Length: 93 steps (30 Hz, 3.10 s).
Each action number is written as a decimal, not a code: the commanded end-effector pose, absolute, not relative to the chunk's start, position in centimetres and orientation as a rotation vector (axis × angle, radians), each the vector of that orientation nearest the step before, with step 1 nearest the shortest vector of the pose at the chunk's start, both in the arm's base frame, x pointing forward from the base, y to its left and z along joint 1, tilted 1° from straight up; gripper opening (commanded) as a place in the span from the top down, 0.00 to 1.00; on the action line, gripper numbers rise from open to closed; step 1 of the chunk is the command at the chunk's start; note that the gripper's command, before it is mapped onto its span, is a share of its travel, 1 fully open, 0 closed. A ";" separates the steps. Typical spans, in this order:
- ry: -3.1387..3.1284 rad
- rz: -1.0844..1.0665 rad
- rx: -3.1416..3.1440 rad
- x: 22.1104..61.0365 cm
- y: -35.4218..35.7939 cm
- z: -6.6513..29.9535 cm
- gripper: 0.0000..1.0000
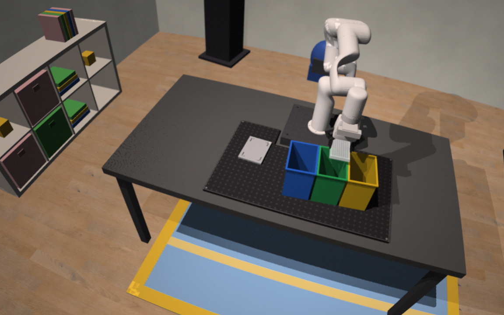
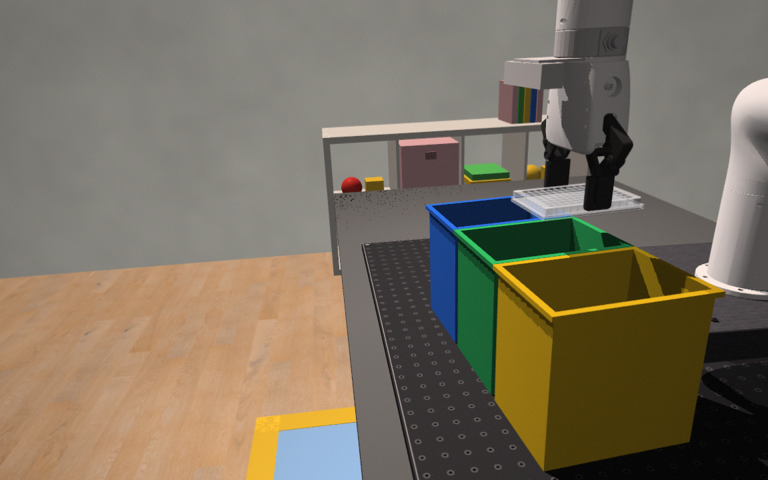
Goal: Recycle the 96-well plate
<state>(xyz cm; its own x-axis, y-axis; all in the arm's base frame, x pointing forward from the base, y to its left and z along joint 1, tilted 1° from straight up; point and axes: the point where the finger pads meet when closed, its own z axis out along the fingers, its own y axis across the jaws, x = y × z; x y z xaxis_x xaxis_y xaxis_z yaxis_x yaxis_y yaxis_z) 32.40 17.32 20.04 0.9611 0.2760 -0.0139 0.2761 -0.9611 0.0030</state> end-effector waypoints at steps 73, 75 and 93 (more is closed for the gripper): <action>0.437 -0.009 3.107 32.9 29.3 20.0 1.00; 0.437 -0.009 3.107 32.9 29.3 19.9 1.00; 0.437 -0.009 3.107 32.9 29.4 18.2 1.00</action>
<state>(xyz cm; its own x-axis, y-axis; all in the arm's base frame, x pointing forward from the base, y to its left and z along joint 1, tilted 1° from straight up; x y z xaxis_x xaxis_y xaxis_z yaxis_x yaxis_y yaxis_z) 32.82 29.29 18.04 0.9612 0.2756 -0.0096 0.2757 -0.9612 0.0047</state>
